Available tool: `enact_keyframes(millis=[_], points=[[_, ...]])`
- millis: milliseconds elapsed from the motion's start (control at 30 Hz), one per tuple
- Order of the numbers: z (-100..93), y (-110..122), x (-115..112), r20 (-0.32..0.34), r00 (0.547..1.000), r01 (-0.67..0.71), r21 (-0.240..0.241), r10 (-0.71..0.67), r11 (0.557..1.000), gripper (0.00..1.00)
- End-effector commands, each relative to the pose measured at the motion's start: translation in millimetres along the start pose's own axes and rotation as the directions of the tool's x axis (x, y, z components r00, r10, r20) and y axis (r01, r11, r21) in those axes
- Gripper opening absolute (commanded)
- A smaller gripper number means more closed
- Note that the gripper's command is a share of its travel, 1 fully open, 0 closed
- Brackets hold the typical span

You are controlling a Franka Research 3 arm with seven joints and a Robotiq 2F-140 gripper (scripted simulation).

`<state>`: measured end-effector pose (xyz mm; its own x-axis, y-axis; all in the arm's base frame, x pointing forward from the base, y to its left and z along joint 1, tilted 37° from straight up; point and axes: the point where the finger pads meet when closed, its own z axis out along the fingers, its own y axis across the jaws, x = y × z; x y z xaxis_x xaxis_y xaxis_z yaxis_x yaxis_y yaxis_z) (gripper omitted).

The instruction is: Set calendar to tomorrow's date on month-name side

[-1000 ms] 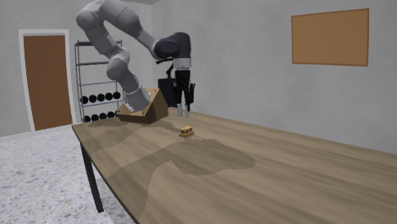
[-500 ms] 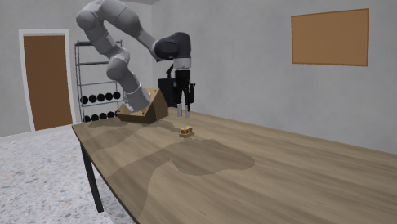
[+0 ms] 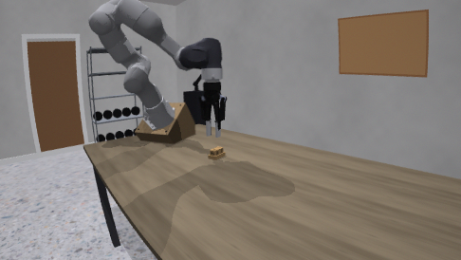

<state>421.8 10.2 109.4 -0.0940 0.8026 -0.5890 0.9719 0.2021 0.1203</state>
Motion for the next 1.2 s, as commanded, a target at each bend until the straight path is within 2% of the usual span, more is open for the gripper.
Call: enact_keyframes(millis=[0, 1167], points=[[3.0, 1.7, -0.2, -0.002, 1.000, -0.001, -0.003, 0.001, 1.000, 0.28], [45.8, 2.3, -0.3, -0.002, 1.000, -0.001, -0.003, 0.001, 1.000, 0.28]])
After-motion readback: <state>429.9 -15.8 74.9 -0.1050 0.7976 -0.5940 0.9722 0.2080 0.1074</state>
